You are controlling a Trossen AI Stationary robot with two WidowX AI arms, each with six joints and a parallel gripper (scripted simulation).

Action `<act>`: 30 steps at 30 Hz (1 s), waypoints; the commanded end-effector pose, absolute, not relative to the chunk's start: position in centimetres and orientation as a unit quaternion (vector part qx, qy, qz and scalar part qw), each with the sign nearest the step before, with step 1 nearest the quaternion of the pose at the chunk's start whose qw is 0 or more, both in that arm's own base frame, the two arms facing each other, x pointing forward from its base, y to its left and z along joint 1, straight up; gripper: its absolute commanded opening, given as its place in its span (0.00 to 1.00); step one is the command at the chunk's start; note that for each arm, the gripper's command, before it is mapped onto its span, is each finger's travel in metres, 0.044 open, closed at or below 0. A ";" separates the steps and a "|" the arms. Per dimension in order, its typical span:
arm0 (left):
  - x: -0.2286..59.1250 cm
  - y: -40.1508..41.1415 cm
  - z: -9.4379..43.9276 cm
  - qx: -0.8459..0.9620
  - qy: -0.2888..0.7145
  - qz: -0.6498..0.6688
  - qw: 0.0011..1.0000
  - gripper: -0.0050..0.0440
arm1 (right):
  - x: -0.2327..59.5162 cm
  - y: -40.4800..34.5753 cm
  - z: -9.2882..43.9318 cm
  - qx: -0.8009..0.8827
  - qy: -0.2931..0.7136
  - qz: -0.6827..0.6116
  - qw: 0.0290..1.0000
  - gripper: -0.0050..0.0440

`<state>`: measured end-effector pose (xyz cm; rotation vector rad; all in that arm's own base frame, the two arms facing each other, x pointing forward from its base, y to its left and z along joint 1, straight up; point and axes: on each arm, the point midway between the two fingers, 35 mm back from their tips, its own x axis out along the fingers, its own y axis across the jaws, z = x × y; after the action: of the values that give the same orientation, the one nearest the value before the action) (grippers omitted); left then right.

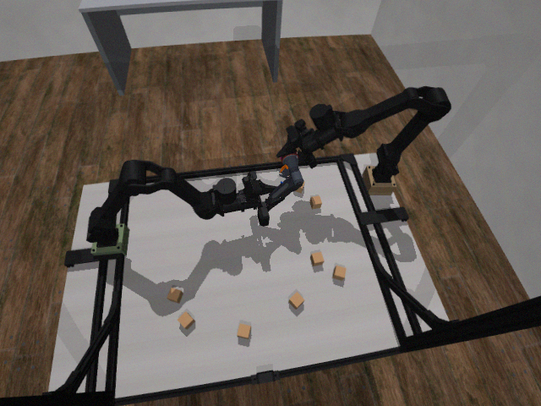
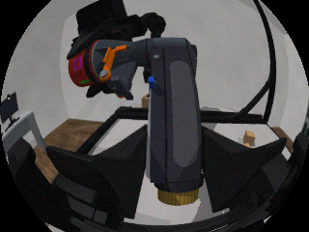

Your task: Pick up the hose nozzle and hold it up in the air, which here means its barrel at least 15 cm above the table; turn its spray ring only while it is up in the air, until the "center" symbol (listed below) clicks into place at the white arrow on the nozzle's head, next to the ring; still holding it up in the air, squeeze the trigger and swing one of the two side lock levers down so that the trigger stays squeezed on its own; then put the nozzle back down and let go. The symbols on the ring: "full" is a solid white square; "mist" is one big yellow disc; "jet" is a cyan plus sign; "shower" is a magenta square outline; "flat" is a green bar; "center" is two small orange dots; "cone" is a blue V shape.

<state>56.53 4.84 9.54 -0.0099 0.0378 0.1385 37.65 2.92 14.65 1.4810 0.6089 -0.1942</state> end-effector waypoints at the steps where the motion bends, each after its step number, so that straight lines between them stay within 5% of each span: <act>1: 56.8 4.9 10.8 0.000 0.000 0.070 0.998 0.10 | 37.7 3.0 14.6 0.657 0.285 -0.098 0.691 0.10; 30: 56.8 4.9 10.8 0.000 0.000 0.070 0.998 0.10 | 37.7 3.1 14.8 0.584 0.428 -0.246 0.644 0.10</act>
<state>56.58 4.81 9.69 -0.0093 0.0328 0.1360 37.61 2.97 14.89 1.3494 0.9480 -0.5371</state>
